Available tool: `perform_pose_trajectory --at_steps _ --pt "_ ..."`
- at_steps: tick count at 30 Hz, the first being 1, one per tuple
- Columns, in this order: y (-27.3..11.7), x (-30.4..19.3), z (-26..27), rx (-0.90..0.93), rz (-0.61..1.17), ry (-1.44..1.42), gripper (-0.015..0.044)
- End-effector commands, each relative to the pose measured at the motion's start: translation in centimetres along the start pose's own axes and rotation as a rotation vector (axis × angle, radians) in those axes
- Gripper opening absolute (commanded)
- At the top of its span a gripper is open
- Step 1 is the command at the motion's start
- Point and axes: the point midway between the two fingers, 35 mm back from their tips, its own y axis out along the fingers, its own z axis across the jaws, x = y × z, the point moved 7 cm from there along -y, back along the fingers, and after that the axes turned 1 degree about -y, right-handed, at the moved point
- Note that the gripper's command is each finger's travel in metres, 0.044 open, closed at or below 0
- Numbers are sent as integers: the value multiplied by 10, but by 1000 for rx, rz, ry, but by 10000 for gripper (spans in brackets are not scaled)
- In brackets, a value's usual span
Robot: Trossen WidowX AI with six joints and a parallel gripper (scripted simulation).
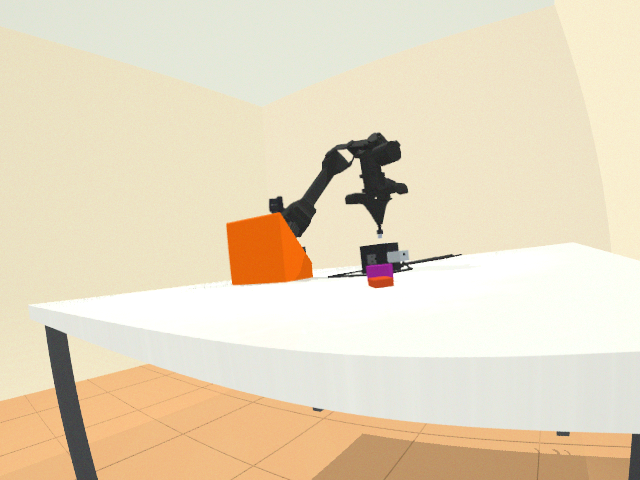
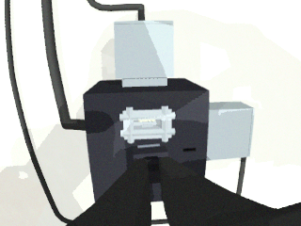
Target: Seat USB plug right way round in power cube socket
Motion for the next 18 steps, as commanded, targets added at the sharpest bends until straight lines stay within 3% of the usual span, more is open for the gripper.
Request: perform_pose_trajectory --at_steps 1,18 --pt "1 0 0 -1 -6 8 0" --pt "3 0 0 -1 -21 19 0"
